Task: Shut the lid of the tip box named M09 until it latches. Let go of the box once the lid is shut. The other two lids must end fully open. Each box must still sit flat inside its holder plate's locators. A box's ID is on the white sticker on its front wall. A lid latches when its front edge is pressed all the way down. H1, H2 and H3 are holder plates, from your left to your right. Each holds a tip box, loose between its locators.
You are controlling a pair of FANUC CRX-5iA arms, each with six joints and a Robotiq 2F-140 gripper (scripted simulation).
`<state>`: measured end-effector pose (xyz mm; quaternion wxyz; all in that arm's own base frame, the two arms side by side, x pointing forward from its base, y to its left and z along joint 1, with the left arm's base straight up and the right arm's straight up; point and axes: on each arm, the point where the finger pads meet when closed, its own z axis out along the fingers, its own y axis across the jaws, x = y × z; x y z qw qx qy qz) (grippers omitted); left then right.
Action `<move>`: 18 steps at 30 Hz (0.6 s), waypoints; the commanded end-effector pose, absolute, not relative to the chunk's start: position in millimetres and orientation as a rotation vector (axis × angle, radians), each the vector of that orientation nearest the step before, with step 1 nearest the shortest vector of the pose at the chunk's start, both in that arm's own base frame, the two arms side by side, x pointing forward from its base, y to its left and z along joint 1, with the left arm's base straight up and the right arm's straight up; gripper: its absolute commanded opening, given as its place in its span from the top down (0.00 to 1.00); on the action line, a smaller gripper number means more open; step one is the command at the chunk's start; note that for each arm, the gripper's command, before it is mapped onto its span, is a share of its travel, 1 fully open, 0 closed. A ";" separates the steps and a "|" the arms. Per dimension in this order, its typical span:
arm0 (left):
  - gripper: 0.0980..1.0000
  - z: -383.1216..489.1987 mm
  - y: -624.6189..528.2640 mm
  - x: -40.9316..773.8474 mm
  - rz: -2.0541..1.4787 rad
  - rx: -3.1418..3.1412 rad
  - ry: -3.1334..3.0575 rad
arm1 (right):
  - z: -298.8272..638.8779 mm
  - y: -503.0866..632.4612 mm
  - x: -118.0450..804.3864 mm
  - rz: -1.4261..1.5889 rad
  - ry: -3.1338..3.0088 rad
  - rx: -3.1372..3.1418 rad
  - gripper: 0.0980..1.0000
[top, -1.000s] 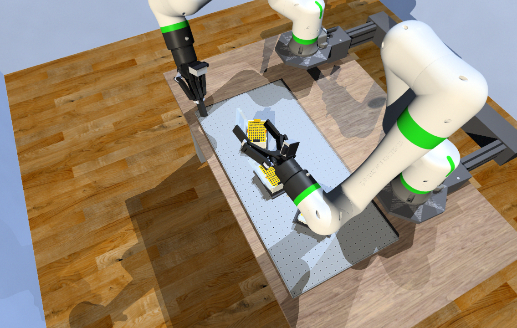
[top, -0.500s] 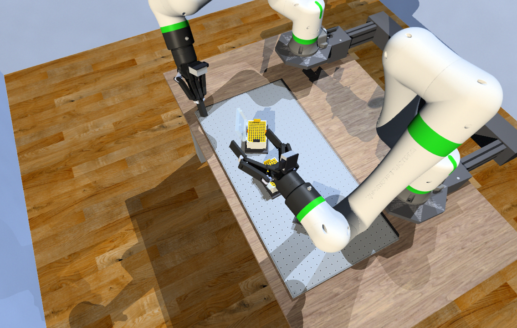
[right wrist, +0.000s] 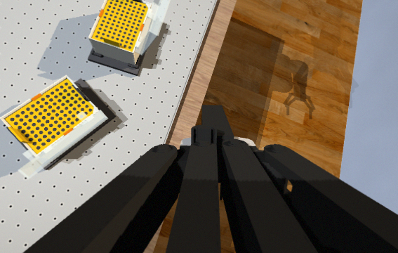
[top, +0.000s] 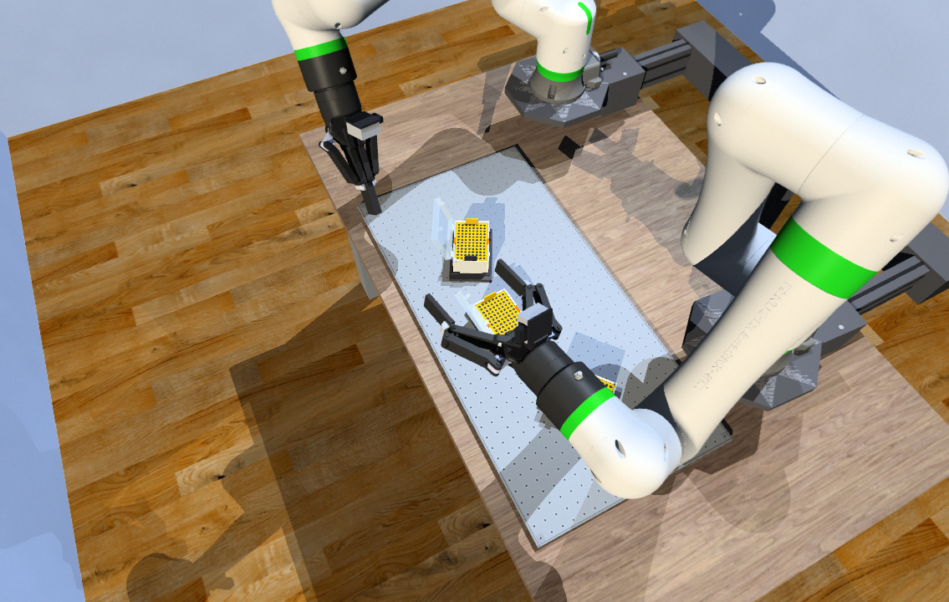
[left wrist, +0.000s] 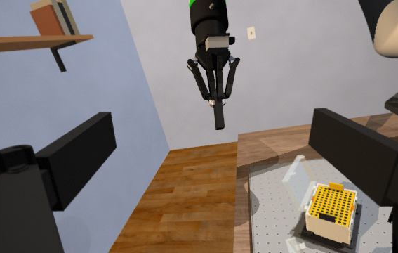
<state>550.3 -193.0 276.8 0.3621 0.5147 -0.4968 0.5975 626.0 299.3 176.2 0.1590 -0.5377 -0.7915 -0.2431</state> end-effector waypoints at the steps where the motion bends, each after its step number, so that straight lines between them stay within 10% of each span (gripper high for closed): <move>1: 0.00 279.4 -178.2 552.8 1.505 1.362 -1.262 | 177.8 299.3 626.5 -0.698 -2.264 -1.537 1.00; 18: 0.00 278.9 -103.6 559.2 1.348 1.566 -1.154 | 177.8 299.3 626.5 -0.698 -2.264 -1.537 1.00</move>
